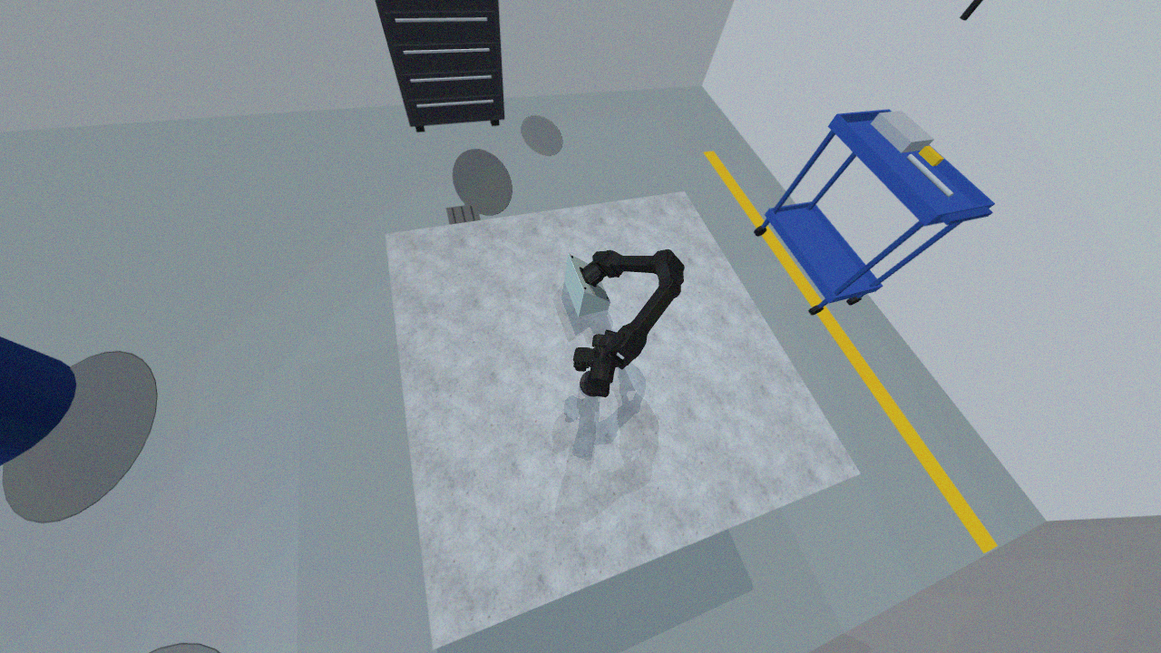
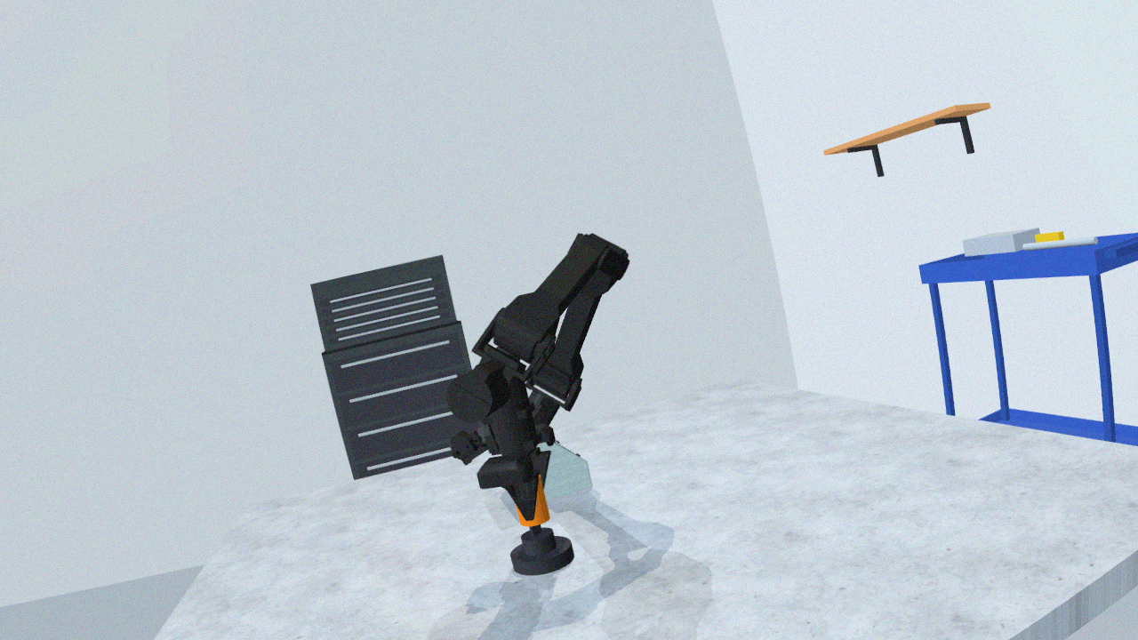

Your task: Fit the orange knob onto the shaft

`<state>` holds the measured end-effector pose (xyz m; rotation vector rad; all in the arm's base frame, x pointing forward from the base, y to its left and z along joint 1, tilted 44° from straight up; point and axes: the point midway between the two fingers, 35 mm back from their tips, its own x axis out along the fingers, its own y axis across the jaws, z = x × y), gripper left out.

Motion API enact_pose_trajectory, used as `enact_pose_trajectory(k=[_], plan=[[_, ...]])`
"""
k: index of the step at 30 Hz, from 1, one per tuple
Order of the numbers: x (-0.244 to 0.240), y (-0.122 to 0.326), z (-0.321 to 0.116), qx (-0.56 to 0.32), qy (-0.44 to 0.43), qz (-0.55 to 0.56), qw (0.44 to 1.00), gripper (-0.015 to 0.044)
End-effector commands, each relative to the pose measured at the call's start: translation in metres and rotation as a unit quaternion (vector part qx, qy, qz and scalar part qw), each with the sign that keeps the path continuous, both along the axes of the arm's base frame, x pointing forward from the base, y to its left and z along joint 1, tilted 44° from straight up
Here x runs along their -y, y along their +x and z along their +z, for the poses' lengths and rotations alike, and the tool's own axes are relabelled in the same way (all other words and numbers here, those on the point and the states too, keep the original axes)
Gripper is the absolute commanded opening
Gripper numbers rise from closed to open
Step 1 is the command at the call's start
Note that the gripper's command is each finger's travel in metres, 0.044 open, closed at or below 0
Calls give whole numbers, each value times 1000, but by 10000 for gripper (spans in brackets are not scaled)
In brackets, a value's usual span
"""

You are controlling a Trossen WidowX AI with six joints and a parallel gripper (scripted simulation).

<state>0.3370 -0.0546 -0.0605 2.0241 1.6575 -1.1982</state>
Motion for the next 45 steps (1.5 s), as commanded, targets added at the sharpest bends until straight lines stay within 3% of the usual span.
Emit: enact_pose_trajectory(k=[1,6,34,45], plan=[[3,0,3,-15,0,-21,1000,0],[4,1,4,-68,1,-78,995,0],[4,3,2,-68,1,-78,995,0],[3,1,5,-139,2,-153,978,0]])
